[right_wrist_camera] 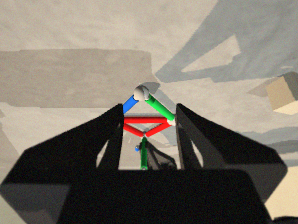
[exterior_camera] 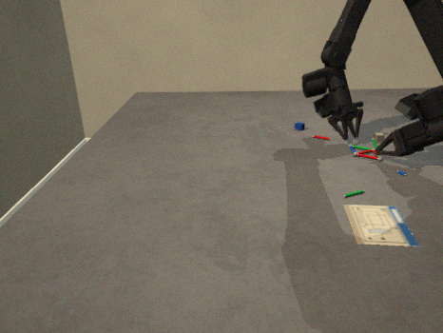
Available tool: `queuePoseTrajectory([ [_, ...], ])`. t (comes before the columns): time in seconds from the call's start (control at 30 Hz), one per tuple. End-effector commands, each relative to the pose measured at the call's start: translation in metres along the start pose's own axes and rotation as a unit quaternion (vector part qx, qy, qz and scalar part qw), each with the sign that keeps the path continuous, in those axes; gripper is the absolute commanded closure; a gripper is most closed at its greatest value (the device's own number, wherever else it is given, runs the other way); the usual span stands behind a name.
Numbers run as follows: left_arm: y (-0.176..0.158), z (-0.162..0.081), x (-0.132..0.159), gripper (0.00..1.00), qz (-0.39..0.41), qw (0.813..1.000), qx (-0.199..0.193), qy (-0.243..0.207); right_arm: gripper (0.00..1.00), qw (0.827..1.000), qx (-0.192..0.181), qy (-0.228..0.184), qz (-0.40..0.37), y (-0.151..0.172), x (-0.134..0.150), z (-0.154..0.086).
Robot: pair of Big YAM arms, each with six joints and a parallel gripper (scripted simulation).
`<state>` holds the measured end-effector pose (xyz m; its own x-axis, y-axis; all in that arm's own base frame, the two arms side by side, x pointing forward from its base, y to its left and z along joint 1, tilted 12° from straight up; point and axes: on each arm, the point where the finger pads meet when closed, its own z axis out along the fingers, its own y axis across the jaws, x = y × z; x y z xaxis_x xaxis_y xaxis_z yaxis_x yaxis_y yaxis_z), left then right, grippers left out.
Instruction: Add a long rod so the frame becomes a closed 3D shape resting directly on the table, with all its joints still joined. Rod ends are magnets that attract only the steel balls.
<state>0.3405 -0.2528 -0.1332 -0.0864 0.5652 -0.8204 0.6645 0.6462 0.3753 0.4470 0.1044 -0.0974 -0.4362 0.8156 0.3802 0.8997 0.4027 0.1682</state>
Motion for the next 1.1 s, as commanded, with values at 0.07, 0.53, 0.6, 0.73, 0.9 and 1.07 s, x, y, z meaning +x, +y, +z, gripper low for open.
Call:
queuePoseTrajectory([
  [0.07,0.002,0.000,-0.004,1.00,0.000,1.000,-0.003,-0.007,0.61,1.000,0.000,0.001,-0.001,0.016,0.005,0.009],
  [0.53,0.002,0.000,-0.004,1.00,0.000,1.000,-0.003,-0.007,0.61,1.000,-0.004,0.000,-0.003,0.018,0.004,0.027],
  [0.6,0.002,0.000,-0.004,1.00,0.000,1.000,-0.003,-0.007,0.61,1.000,-0.004,0.000,-0.003,0.018,0.004,0.028],
  [0.73,0.002,0.000,-0.004,1.00,0.000,1.000,-0.003,-0.007,0.61,1.000,-0.006,-0.001,0.001,0.017,-0.001,0.026],
  [0.9,0.002,0.000,-0.004,1.00,0.000,1.000,-0.003,-0.007,0.61,1.000,-0.005,-0.001,0.001,0.017,-0.001,0.026],
  [1.07,0.002,0.000,-0.004,1.00,0.000,1.000,-0.003,-0.007,0.61,1.000,0.000,0.001,0.003,0.010,0.003,0.031],
])
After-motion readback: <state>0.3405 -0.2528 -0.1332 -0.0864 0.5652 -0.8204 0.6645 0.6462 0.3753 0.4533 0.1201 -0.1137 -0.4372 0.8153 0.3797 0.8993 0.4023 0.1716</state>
